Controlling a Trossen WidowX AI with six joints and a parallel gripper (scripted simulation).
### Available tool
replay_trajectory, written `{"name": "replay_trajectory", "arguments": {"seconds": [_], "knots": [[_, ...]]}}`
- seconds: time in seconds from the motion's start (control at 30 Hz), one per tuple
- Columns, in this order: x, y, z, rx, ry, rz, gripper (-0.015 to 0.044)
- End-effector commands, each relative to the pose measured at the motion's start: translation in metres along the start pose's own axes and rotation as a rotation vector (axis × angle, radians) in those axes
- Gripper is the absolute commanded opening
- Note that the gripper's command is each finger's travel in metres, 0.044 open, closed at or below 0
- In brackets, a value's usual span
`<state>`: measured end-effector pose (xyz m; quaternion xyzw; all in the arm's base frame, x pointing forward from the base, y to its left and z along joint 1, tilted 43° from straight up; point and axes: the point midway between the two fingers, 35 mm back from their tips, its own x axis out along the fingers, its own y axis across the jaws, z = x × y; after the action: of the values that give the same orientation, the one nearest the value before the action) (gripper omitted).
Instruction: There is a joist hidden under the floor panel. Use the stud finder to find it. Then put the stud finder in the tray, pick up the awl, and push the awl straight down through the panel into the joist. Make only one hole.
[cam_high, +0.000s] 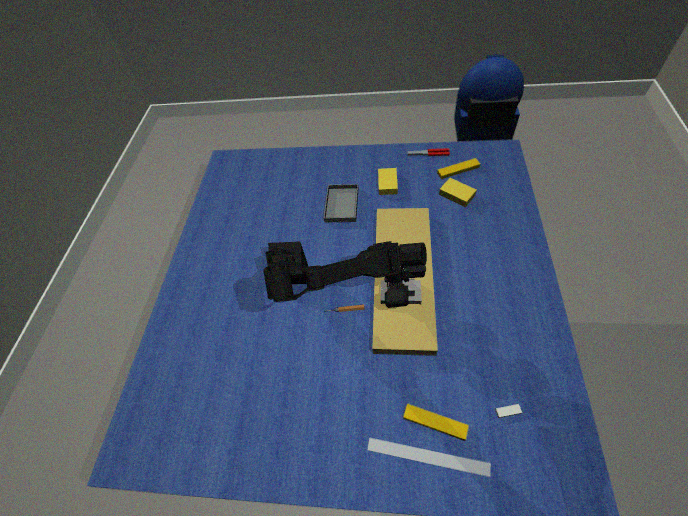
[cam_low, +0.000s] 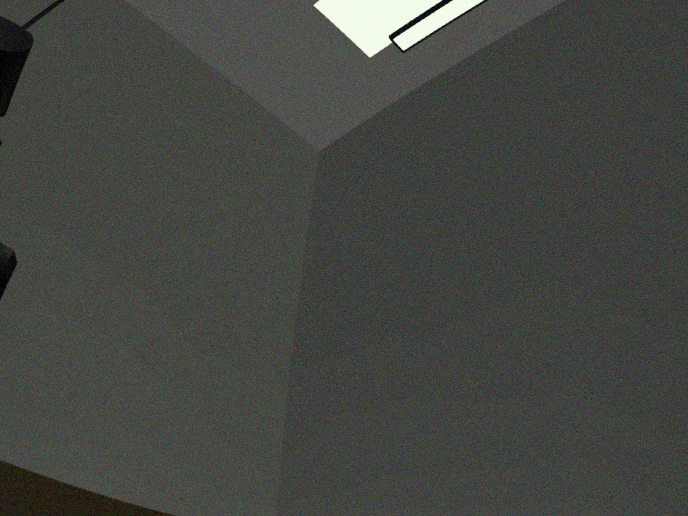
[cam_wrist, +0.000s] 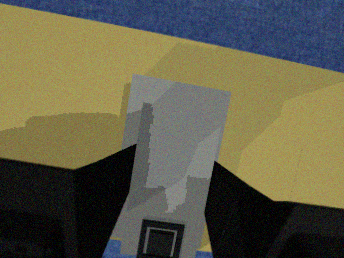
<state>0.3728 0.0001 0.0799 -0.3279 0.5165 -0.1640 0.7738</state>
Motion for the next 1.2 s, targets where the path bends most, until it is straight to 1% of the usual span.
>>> {"name": "replay_trajectory", "arguments": {"seconds": [0.0,1.17], "knots": [[0.0,-0.013,0.0,0.004,0.002,-0.004,0.0],[0.0,-0.088,0.0,0.004,0.001,-0.008,0.0]]}}
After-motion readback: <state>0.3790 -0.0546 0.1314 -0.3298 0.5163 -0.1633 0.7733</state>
